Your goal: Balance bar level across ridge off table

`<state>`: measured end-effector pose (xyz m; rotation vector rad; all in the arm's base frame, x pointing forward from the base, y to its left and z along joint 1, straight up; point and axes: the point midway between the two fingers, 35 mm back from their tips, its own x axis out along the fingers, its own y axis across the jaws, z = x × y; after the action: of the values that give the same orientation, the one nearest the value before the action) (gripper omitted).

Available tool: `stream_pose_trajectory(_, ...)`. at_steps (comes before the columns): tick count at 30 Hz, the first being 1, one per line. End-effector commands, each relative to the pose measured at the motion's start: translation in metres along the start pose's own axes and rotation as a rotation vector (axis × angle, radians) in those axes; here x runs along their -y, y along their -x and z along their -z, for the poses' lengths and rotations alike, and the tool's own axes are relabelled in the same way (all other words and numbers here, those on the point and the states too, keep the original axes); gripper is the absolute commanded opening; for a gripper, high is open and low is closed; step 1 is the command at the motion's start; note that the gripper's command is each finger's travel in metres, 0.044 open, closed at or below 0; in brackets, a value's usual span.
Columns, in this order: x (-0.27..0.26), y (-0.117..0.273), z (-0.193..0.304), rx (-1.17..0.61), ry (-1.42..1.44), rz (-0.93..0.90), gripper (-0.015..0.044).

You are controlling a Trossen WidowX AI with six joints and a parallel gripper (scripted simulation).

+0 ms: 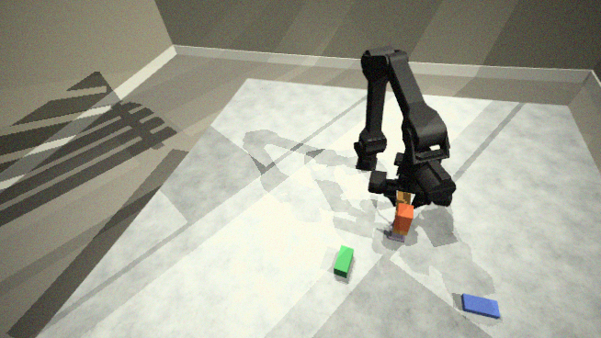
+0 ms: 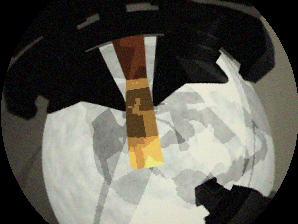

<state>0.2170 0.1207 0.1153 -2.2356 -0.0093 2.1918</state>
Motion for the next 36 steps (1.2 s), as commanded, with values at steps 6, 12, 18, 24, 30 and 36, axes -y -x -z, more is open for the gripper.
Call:
stream_pose_trajectory(6,0.0,0.0,0.0,0.0,0.0,0.0,0.0342)
stream_pose_trajectory(12,0.0,0.0,0.0,0.0,0.0,0.0,0.044)
stream_pose_trajectory(18,0.002,0.05,0.004,-0.002,0.0,0.001,0.044)
stream_pose_trajectory(24,0.0,0.1,0.0,-0.004,0.0,0.002,0.044)
stream_pose_trajectory(30,0.0,0.1,0.0,-0.004,0.0,0.002,0.044)
stream_pose_trajectory(36,0.0,0.1,0.0,-0.004,0.0,0.002,0.044)
